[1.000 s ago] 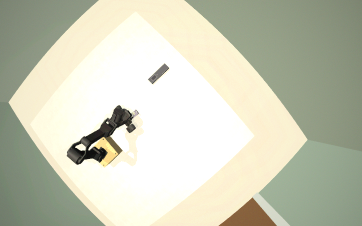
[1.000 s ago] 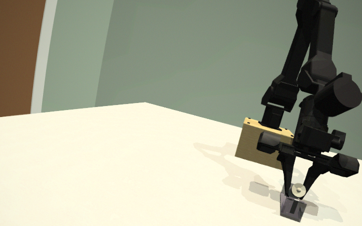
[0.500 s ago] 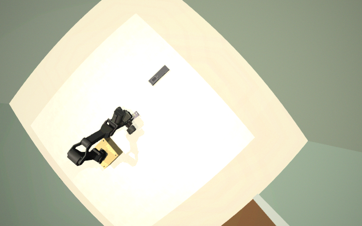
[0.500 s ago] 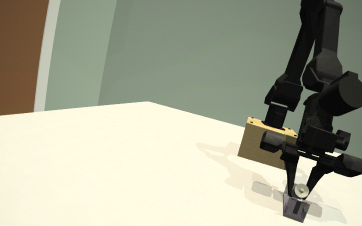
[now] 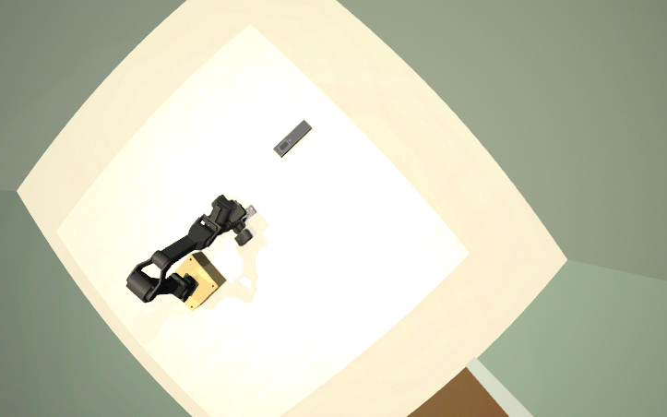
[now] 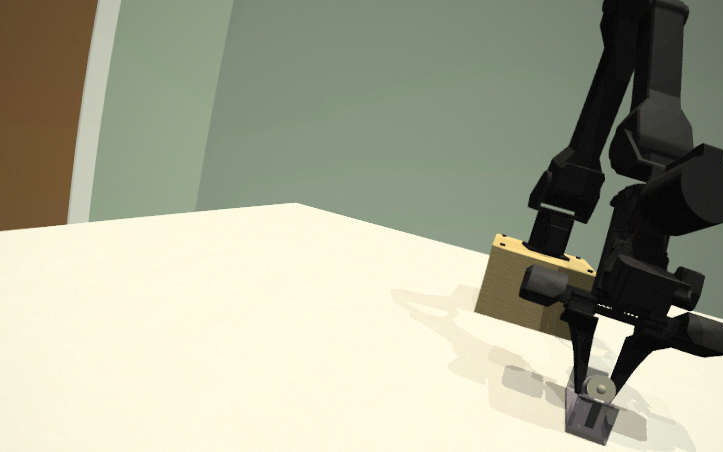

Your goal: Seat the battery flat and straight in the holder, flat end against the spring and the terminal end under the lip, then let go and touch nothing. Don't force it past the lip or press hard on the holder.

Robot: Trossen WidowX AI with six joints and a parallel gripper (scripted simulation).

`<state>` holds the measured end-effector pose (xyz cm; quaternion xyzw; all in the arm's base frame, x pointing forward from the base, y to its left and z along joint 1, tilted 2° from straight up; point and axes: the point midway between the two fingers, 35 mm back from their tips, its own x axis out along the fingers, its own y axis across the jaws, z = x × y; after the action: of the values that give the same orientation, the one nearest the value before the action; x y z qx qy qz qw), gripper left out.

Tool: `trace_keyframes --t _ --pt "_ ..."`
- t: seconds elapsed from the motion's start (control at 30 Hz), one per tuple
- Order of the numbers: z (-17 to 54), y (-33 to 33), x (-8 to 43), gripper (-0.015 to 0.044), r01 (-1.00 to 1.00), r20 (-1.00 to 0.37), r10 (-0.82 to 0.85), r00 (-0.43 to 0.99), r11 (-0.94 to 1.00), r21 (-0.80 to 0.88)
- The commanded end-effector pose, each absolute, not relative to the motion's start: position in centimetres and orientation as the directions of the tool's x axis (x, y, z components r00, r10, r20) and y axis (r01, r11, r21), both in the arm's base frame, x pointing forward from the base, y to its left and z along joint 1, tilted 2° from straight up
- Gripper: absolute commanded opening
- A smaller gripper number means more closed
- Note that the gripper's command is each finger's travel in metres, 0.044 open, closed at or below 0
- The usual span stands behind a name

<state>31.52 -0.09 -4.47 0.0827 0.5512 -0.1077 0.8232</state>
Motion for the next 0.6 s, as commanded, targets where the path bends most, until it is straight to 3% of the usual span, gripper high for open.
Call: trace_keyframes --t 0.0,0.57 --pt "-4.83 -0.05 31.43 0.0085 0.264 -0.938 -0.078 0.339 0.964 0.016" --pt "-5.14 -0.14 31.7 0.0085 0.261 -0.968 -0.057 0.245 0.965 0.01"
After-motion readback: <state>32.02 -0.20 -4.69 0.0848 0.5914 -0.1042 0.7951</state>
